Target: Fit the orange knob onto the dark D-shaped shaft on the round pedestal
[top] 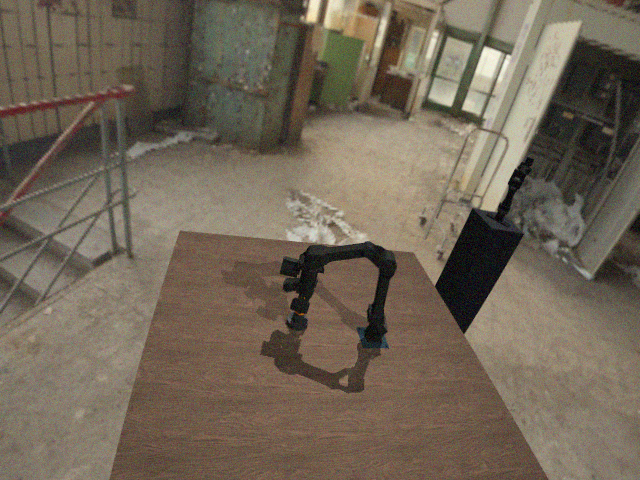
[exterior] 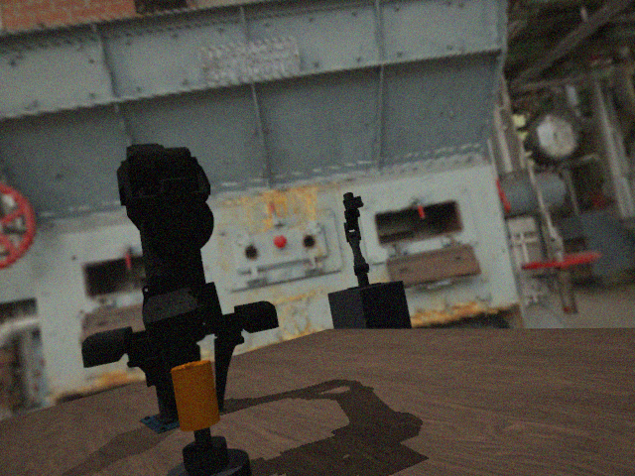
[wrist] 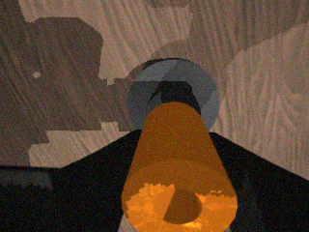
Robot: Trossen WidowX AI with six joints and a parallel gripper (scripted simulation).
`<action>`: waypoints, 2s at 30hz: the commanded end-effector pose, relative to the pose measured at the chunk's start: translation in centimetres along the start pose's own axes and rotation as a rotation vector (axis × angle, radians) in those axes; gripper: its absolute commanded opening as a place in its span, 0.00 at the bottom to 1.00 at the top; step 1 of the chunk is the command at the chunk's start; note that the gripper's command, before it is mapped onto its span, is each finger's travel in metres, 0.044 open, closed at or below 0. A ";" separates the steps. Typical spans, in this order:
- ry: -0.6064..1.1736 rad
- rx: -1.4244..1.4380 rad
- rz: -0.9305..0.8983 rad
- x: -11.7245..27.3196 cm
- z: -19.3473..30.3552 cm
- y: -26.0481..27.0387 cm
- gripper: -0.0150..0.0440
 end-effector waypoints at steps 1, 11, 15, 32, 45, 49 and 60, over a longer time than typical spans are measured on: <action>-0.002 -0.116 0.000 0.0 -0.2 0.0 0.25; -0.002 -0.126 0.000 -0.3 -0.2 0.0 0.25; -0.002 -0.126 0.000 -0.4 0.0 0.0 0.25; -0.002 -0.126 0.000 0.1 0.0 0.0 0.25; -0.002 -0.335 0.000 -0.2 -0.3 0.0 0.25; -0.002 -0.335 0.000 -0.2 -0.1 0.0 0.25; -0.002 -0.335 0.000 -0.4 -0.1 0.0 0.25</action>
Point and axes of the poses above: the point midway between the two fingers, 35 mm back from their tips, its own x axis back along the fingers, its own y axis across the jaws, z = x × y, the point moved 10 cm from there along x, back along the fingers, and after that the axes turned 5 degrees about x, right-handed, at the moved point
